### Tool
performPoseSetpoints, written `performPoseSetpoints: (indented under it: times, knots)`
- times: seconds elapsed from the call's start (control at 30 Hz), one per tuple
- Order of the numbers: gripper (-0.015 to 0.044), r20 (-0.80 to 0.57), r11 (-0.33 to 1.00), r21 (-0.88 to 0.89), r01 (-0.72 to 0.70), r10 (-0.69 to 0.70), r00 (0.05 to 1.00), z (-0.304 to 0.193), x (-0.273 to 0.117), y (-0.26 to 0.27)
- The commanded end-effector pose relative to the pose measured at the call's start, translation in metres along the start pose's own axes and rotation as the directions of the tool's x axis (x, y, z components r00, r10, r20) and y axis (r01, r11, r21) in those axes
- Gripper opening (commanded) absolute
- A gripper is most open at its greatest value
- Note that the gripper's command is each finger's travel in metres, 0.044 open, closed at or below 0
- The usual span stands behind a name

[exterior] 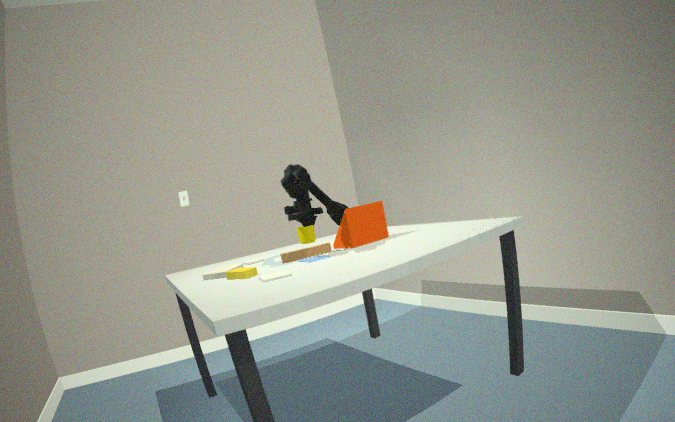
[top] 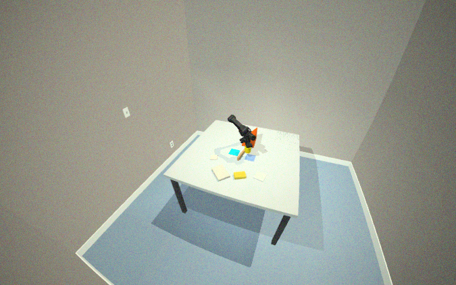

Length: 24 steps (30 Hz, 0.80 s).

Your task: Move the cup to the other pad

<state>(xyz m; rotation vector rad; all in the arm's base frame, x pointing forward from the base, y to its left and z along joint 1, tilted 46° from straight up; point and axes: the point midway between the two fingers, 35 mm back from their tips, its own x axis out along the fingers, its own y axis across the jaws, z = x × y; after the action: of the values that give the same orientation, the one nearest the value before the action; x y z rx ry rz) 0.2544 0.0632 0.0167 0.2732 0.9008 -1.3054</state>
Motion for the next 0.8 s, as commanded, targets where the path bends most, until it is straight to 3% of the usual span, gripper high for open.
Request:
performPoseSetpoints:
  times: [0.0, 0.77]
  knots:
    - [0.0, 0.005, 1.0, -0.006, 0.0, 0.0, 1.0, 0.008, 0.0, -0.006]
    - [0.0, 0.006, 1.0, -0.006, 0.001, -0.001, 1.0, 0.043, -0.002, -0.034]
